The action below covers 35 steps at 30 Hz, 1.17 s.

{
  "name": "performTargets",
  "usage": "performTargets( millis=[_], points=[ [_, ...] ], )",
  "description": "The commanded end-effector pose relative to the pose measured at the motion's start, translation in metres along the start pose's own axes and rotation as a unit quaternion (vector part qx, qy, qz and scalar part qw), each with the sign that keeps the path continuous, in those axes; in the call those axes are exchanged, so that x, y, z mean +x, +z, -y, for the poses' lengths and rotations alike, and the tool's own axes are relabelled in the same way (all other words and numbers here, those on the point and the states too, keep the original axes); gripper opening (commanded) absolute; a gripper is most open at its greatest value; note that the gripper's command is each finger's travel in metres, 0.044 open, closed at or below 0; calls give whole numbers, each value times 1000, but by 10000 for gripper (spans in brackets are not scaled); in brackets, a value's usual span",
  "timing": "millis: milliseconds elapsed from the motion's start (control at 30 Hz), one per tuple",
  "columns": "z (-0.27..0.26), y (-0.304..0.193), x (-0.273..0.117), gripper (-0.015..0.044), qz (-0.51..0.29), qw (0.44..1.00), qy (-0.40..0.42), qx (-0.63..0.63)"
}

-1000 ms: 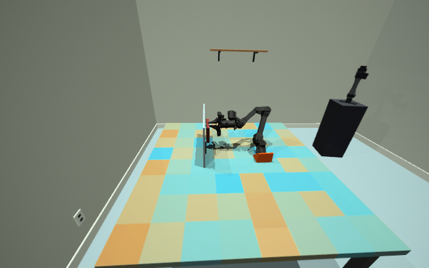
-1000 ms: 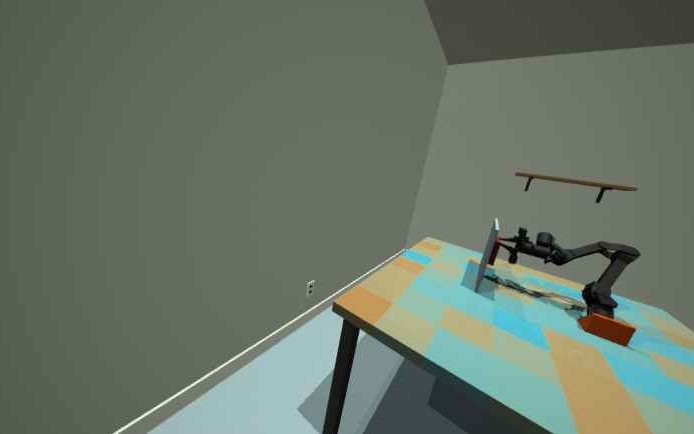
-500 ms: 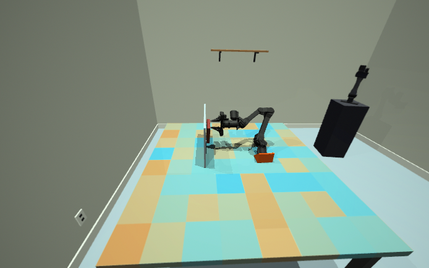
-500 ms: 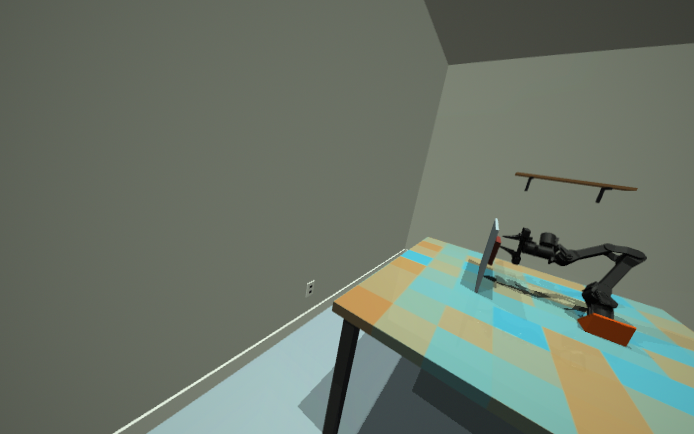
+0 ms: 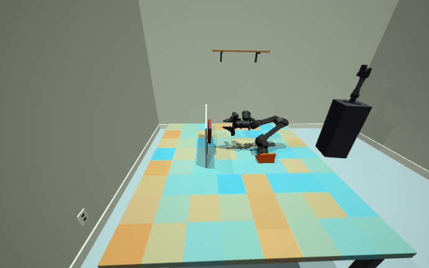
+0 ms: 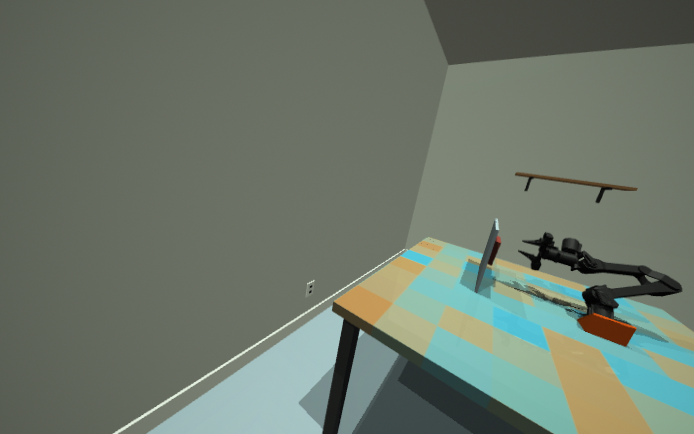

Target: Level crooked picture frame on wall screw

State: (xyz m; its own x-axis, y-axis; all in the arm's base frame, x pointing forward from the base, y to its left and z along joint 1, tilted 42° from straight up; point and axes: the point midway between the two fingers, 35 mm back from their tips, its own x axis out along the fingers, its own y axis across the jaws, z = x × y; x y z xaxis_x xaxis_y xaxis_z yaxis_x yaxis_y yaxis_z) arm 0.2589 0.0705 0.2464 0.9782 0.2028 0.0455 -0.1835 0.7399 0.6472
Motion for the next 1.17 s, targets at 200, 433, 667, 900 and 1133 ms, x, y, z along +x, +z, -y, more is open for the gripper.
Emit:
performTargets(
  millis=[200, 433, 667, 900, 1133],
  points=[
    [-43, -12, -17, 260, -6, 997, -3, -73],
    [-54, -14, -25, 260, -8, 995, -3, -95],
    [-54, -14, -26, 260, -7, 995, -5, -97],
    [-54, -14, -26, 260, -7, 995, -5, -97],
    [-54, -14, -26, 260, -7, 995, -5, -97]
  ],
)
